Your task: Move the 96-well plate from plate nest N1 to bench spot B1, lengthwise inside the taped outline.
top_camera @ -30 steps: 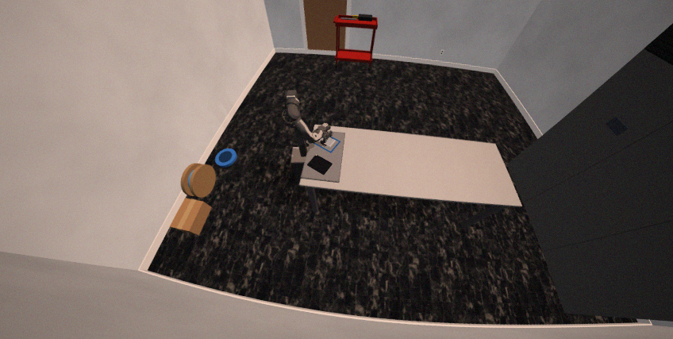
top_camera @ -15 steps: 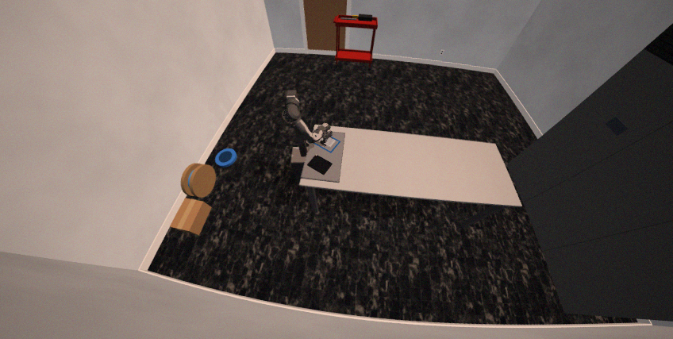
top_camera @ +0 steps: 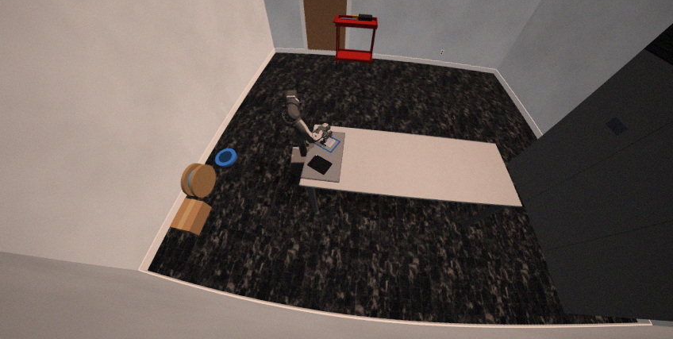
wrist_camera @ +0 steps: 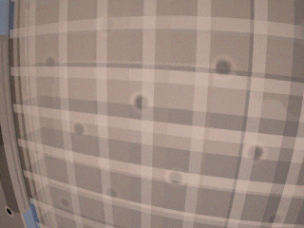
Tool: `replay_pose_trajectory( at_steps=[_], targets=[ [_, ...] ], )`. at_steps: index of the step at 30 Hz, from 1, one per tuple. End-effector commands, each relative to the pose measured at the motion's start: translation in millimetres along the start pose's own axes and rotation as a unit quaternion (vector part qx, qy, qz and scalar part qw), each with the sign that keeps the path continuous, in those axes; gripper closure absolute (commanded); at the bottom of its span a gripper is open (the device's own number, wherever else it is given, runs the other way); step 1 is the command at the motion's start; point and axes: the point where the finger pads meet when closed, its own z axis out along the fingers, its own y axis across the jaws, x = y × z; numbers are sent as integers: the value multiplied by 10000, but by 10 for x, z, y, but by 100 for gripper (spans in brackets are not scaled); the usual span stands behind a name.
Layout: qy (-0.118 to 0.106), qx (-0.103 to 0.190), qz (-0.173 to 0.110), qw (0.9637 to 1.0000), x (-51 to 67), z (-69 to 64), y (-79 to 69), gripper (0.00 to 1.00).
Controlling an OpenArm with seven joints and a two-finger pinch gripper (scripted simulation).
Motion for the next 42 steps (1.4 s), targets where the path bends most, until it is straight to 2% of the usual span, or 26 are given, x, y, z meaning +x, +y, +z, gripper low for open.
replay_pose_trajectory(
  at_steps=[1, 42],
  targets=[
    [7, -26, -31, 10000, 11, 14, 10, 100],
    [-2, -55, -17, 10000, -8, 59, 28, 100]
  ],
)
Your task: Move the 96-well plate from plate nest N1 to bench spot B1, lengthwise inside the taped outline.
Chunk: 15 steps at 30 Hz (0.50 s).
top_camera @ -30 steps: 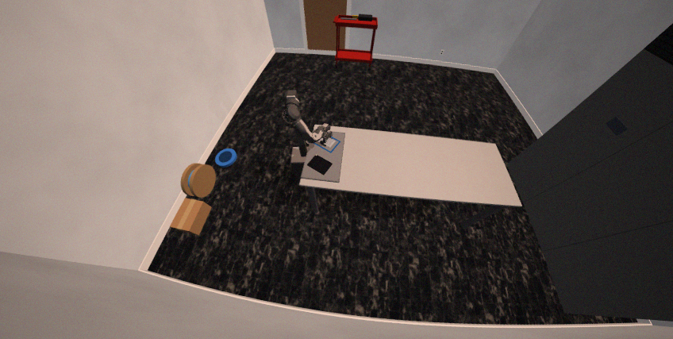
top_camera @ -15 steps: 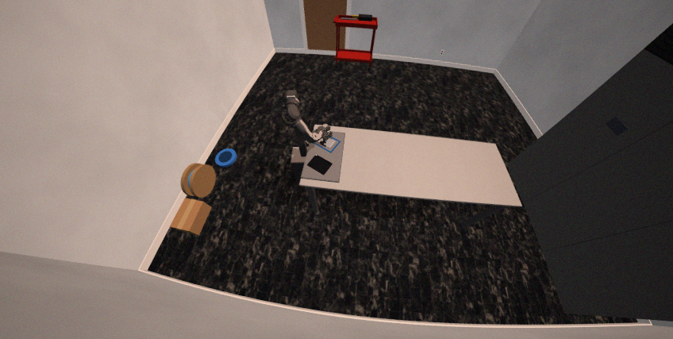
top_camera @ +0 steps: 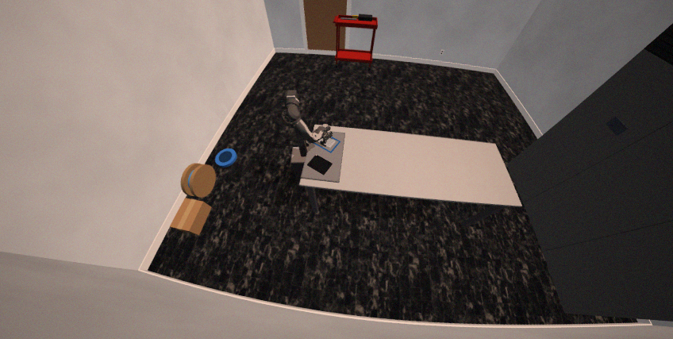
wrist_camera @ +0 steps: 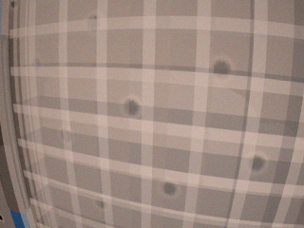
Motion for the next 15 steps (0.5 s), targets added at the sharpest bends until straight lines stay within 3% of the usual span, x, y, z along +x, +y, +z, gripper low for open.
replay_pose_trajectory(
  at_steps=[1, 15],
  targets=[
    [-1, -52, -6, 10000, -7, -11, 26, 100],
    [-5, -28, 1, 10000, -6, -19, 17, 100]
  ],
)
